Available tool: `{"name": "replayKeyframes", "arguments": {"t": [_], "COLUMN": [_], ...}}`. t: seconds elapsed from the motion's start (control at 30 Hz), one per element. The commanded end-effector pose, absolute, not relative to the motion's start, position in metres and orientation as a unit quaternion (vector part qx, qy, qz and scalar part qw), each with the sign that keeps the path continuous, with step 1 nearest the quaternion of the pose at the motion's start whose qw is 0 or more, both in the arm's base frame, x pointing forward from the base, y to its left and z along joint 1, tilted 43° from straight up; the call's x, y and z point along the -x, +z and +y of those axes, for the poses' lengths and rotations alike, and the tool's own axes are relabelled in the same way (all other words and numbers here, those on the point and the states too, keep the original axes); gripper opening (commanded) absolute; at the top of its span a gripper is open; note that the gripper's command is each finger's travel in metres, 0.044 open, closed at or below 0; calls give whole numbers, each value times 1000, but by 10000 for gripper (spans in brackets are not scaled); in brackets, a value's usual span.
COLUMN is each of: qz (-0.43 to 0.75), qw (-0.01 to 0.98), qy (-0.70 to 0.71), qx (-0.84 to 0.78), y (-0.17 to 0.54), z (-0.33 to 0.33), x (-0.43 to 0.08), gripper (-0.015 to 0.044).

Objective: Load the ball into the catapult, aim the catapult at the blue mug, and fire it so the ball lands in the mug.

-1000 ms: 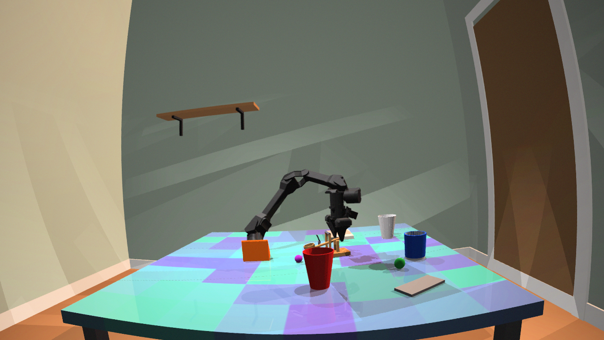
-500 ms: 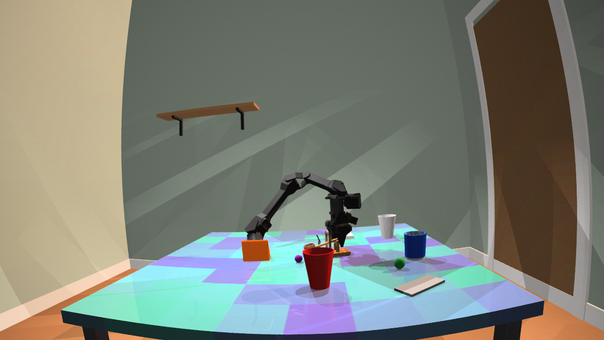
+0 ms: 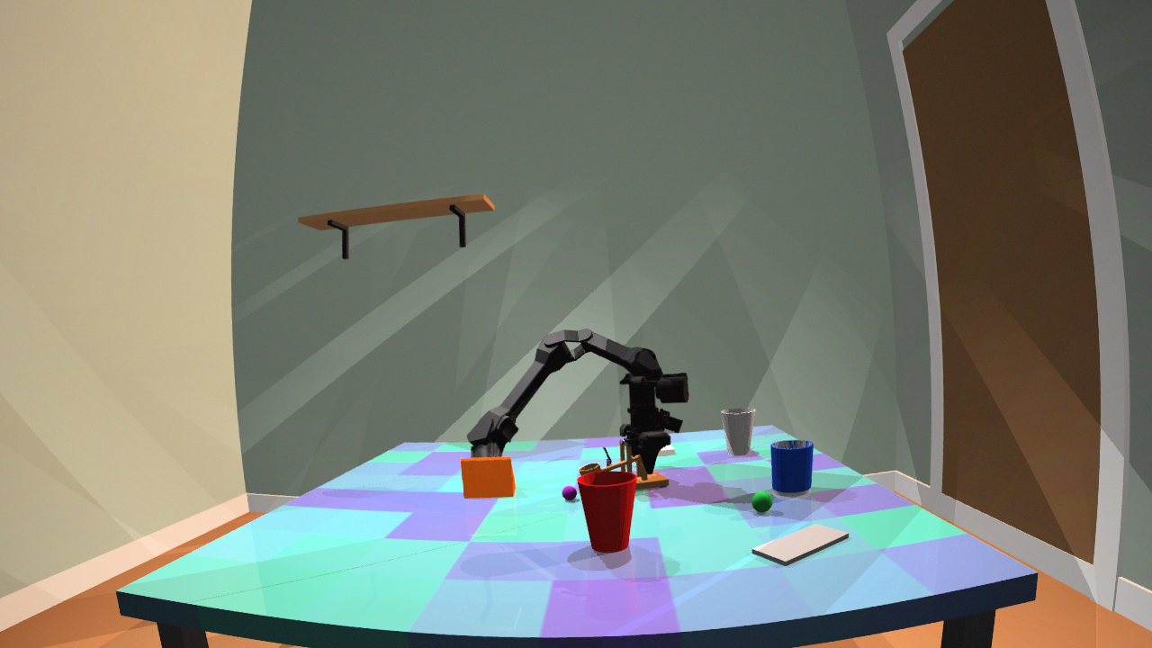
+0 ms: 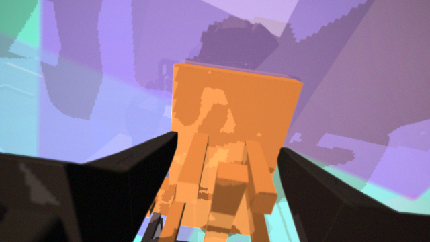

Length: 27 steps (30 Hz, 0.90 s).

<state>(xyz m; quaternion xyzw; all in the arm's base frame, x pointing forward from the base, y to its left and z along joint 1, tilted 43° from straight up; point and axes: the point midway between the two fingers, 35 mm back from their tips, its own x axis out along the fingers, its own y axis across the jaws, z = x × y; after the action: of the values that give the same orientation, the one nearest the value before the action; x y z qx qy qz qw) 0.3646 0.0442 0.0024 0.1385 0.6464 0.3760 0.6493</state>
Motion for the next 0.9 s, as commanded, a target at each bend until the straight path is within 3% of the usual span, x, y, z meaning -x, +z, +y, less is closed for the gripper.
{"name": "replayKeyframes", "arguments": {"t": [0.0,0.1,0.27,0.4,0.87], "qz": [646,646,646,647,689], "qw": [649,649,649,649,627], "qy": [376,376,376,376,289], "qx": [-138,-138,-138,-138,-221], "y": [3,3,3,31,24], "z": [44,44,44,18,-3], "x": [-365,-365,-365,-370,-388], "gripper": [204,125,92,0,0]}}
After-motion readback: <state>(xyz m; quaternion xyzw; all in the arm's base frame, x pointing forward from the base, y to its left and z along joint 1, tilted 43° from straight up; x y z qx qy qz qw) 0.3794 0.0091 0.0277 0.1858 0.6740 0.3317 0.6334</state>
